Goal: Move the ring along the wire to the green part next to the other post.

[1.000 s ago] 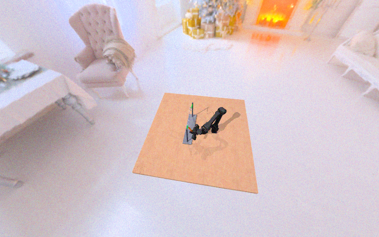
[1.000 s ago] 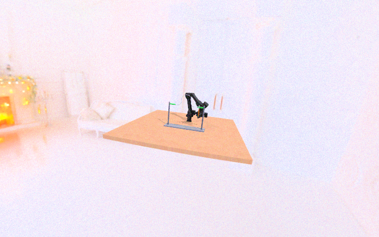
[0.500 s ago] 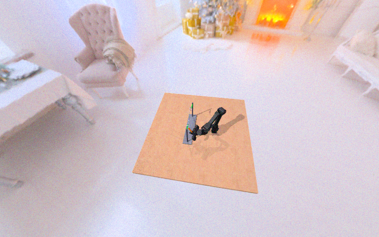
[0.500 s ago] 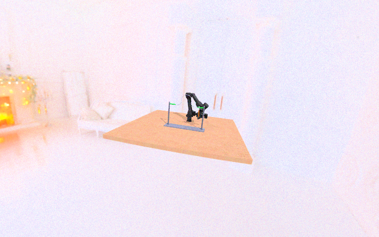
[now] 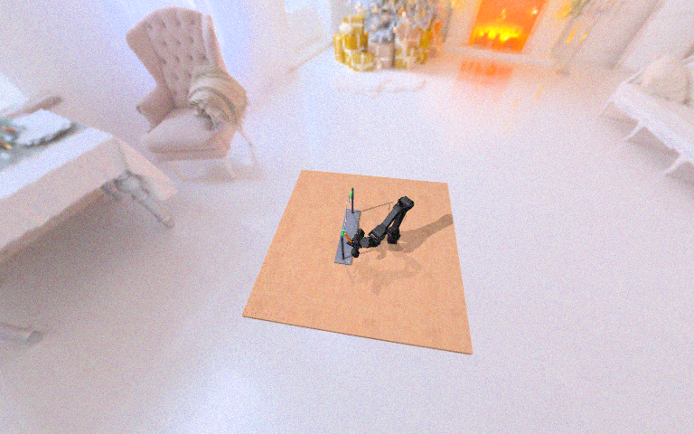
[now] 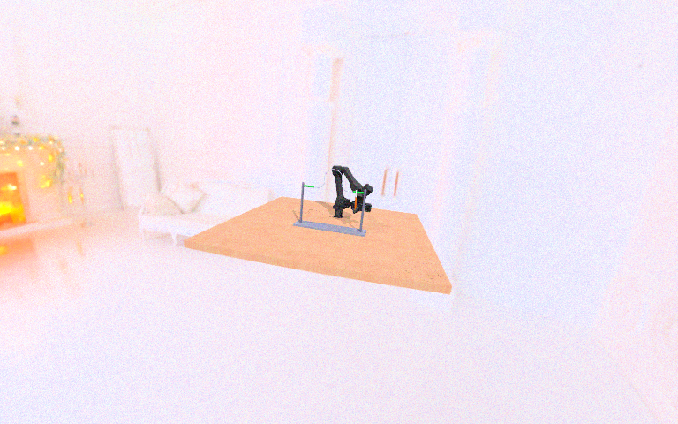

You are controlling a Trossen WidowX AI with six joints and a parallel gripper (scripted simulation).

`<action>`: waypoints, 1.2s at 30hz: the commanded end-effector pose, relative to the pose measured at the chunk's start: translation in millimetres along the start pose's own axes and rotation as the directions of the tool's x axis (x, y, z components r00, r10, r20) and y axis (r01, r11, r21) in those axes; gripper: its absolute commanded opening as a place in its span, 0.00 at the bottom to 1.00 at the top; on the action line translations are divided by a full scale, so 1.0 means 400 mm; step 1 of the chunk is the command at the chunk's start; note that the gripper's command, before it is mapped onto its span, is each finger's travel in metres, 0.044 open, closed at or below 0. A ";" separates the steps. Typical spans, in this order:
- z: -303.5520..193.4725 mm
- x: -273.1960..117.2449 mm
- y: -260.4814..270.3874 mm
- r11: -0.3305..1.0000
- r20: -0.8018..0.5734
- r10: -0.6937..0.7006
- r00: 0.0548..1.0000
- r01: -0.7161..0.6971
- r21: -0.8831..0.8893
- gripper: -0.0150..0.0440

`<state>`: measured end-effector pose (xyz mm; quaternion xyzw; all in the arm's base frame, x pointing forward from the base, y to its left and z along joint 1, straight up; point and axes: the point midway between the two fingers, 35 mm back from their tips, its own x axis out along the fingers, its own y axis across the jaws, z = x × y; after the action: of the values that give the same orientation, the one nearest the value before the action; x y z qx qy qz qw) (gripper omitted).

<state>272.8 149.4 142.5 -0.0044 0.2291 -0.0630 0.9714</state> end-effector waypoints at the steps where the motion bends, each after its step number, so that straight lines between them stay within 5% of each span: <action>1: -0.001 0.001 -0.001 1.000 0.002 -0.004 1.000 0.004 0.006 0.00; 3: -0.001 0.001 -0.001 1.000 0.002 -0.004 1.000 0.004 0.006 0.00; 15: -0.001 -0.004 0.001 1.000 -0.001 0.000 1.000 0.000 0.000 0.53; 36: -0.002 -0.124 0.000 1.000 -0.002 -0.004 1.000 0.004 0.006 0.53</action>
<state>229.1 156.6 161.4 -0.0064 0.2332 -0.0636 0.9703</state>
